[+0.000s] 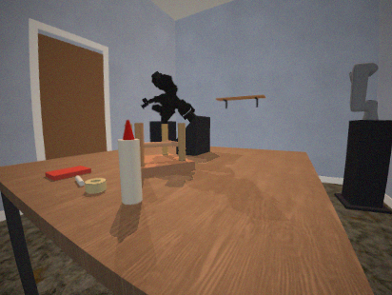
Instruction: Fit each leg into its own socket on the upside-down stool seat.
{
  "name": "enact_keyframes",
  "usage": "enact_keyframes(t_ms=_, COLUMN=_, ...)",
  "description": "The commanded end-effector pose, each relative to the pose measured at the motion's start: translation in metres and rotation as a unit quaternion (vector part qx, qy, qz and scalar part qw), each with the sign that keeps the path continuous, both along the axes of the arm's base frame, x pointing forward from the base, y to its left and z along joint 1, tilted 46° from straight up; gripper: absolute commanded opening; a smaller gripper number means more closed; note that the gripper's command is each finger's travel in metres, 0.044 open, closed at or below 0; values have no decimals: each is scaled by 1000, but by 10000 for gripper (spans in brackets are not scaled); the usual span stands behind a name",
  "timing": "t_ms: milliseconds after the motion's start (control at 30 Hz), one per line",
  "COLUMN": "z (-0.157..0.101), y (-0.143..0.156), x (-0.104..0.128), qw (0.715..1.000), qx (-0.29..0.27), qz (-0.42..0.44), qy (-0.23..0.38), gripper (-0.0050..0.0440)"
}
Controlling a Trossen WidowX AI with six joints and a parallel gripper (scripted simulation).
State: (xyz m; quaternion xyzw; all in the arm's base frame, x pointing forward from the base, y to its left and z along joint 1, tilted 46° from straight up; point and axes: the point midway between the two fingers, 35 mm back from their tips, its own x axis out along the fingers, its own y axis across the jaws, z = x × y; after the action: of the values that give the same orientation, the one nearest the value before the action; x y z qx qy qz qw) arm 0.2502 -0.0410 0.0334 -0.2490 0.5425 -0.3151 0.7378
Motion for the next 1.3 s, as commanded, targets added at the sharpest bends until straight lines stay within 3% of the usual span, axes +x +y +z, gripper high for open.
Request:
enact_keyframes(t_ms=0, z=-7, y=-8, x=-3, qw=1000, qx=4, qz=-20, qy=10, gripper=0)
enact_keyframes(t_ms=1067, z=17, y=19, x=2, qw=1000, qx=-1, qz=-1, qy=8, gripper=0)
enact_keyframes(t_ms=1267, z=23, y=32, x=59, qw=1000, qx=1, qz=10, qy=27, gripper=0)
